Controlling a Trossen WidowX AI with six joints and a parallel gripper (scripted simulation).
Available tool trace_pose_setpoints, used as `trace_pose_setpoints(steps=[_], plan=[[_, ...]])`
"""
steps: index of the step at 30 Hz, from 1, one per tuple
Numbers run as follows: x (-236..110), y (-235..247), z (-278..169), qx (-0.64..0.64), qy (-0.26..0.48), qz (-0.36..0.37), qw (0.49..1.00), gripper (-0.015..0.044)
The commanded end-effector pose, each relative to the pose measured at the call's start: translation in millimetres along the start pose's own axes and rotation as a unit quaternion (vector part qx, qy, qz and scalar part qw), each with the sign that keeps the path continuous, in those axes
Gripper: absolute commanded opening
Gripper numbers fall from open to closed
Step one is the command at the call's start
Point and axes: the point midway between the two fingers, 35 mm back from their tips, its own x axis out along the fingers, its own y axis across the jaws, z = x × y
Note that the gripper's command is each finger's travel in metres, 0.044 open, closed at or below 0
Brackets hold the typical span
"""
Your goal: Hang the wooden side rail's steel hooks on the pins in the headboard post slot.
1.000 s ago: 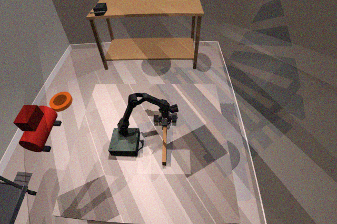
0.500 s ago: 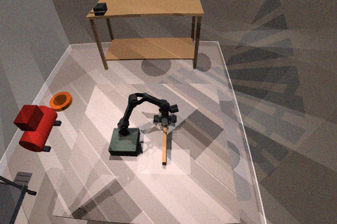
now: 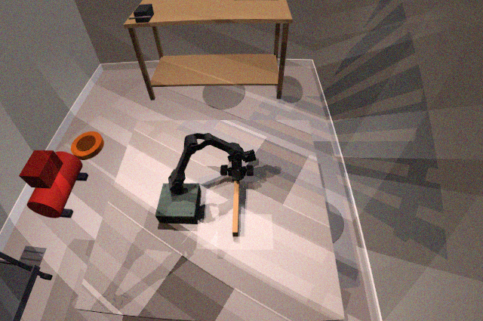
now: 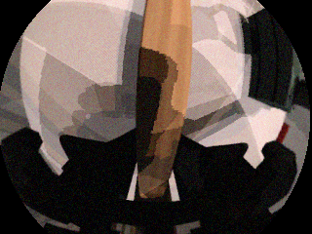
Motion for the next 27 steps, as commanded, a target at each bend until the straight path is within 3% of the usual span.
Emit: trace_pose_setpoints(steps=[1,27], plan=[[-0.5,2.1,-1.3,-0.002,0.003,0.004,1.000,0.0000],[3.8,2.1,-1.3,-0.002,0.003,0.004,1.000,0.0000]])
